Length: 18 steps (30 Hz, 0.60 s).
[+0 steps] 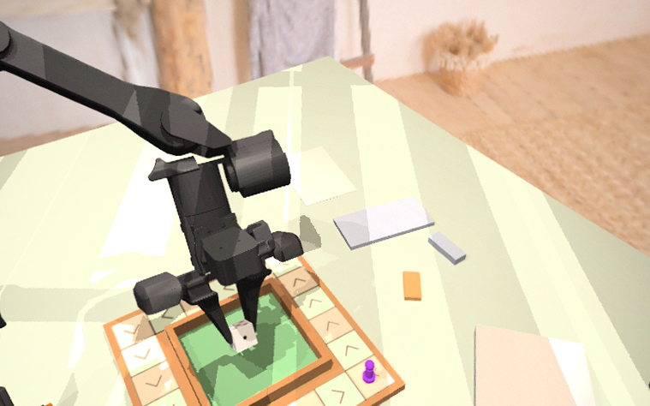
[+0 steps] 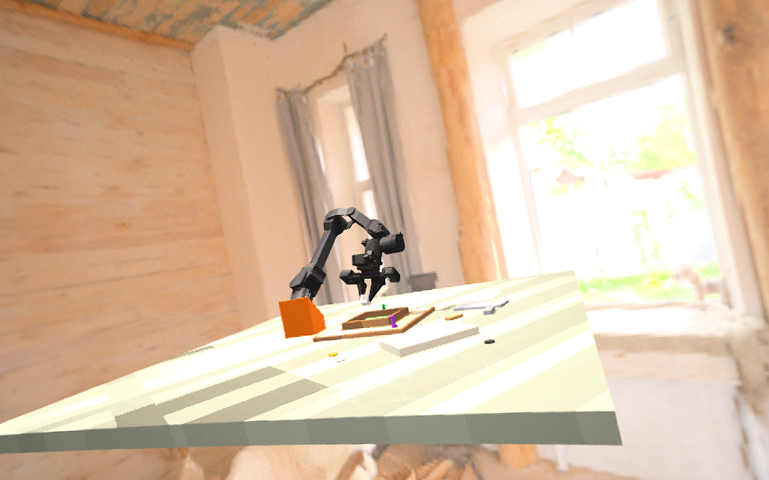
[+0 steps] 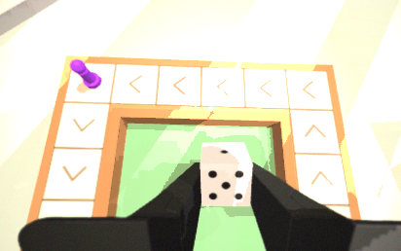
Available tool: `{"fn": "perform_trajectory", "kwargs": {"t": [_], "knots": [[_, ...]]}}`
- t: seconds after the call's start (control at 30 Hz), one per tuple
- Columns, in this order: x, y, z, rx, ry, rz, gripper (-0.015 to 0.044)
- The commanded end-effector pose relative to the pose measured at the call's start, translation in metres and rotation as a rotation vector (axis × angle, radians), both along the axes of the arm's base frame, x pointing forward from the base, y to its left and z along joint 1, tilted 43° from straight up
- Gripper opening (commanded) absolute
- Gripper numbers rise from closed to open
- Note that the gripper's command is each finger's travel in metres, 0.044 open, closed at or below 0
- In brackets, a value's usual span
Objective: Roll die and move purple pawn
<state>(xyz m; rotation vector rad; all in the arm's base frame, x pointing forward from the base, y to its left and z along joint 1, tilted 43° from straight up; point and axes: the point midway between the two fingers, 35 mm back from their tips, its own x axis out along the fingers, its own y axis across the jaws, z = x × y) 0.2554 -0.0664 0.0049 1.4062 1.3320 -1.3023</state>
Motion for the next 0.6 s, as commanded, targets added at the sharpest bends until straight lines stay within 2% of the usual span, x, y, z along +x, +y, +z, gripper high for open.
{"fn": "perform_trajectory", "kwargs": {"t": [0.0,0.17,0.3,0.43,0.57], "knots": [[-0.001,0.0,-0.001,-0.134,-0.007,-0.011,0.0],[0.0,0.001,0.001,-0.269,-0.037,-0.027,0.0],[0.002,-0.001,0.008,-0.274,-0.039,-0.028,0.0],[0.011,-0.007,0.046,-0.274,-0.039,-0.028,0.0],[0.01,-0.007,0.047,-0.274,-0.039,-0.028,0.0]]}}
